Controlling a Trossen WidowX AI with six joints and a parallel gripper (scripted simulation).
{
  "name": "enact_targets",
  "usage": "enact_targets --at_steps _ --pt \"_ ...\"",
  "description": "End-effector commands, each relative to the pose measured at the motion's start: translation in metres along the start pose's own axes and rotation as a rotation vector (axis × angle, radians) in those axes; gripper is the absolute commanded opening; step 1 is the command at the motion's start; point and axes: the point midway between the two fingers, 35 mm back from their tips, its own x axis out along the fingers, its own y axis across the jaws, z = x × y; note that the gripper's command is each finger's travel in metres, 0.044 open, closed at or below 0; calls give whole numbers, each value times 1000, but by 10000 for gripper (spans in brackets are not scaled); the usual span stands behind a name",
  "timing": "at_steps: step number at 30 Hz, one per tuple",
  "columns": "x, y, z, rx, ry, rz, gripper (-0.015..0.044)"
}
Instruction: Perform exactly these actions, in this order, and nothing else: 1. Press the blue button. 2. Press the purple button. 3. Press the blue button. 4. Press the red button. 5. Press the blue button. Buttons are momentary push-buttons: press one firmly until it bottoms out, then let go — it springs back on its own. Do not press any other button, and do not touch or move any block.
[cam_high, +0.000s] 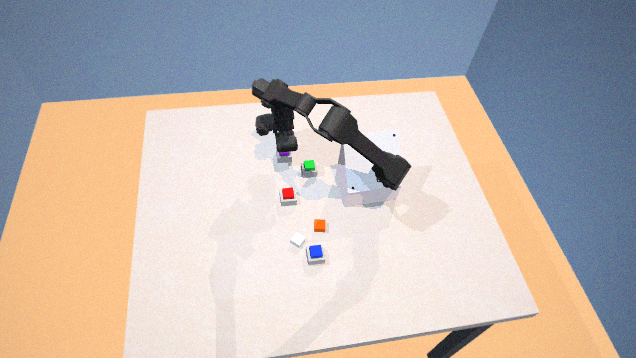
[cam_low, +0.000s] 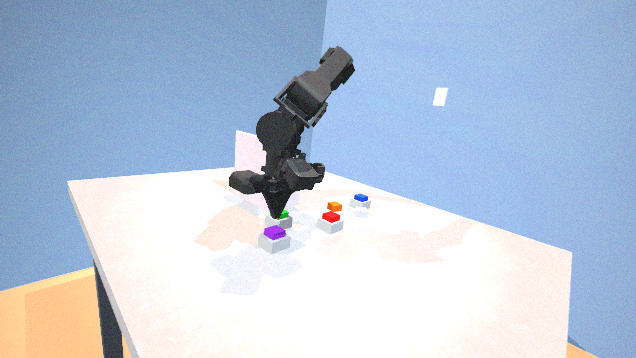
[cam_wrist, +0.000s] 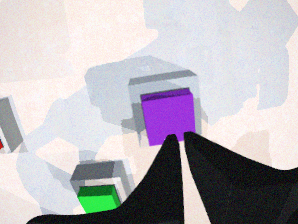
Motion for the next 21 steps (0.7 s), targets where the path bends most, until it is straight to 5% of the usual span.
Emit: enact_targets --at_steps 1,21 --pt "8 1 0 3 1 5 20" --pt "35 2 -1 3 1 6 20"
